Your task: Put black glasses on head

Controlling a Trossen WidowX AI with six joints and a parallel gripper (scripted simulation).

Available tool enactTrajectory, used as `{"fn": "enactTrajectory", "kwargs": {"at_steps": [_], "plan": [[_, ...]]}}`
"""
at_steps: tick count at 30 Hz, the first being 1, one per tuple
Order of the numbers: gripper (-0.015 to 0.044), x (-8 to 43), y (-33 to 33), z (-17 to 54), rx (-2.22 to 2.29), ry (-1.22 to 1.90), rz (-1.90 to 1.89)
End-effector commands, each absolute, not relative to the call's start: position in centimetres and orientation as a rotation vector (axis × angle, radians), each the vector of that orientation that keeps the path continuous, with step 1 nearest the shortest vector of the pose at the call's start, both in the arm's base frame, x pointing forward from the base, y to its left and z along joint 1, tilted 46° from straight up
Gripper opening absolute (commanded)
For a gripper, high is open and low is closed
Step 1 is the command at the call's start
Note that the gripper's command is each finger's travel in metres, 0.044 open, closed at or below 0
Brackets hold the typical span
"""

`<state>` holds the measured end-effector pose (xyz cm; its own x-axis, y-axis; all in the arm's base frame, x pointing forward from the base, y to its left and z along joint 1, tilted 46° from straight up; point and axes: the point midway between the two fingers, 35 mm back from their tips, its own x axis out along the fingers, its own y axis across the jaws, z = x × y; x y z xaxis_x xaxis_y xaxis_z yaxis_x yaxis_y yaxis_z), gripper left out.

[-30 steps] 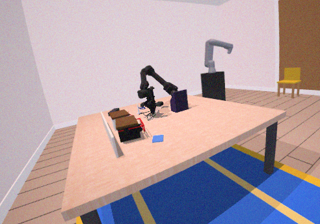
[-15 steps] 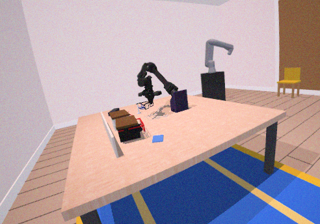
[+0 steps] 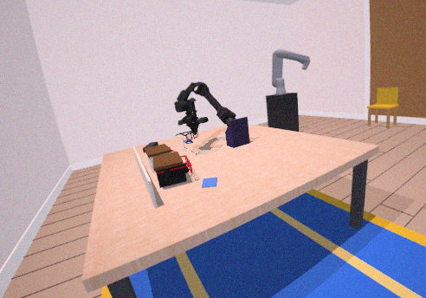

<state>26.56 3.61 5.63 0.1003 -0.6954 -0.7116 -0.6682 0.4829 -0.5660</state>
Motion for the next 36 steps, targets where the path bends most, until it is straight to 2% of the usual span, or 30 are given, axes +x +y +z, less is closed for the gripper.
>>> {"fn": "enactTrajectory", "kwargs": {"at_steps": [1,19,36], "plan": [[0.0,27.5,2.0,7.7,-1.204,1.583,-0.03],[0.0,27.3,-6.8,16.6,-1.223,1.586,-0.064],[0.0,27.8,-9.5,14.1,-1.222,1.585,-0.064]]}}
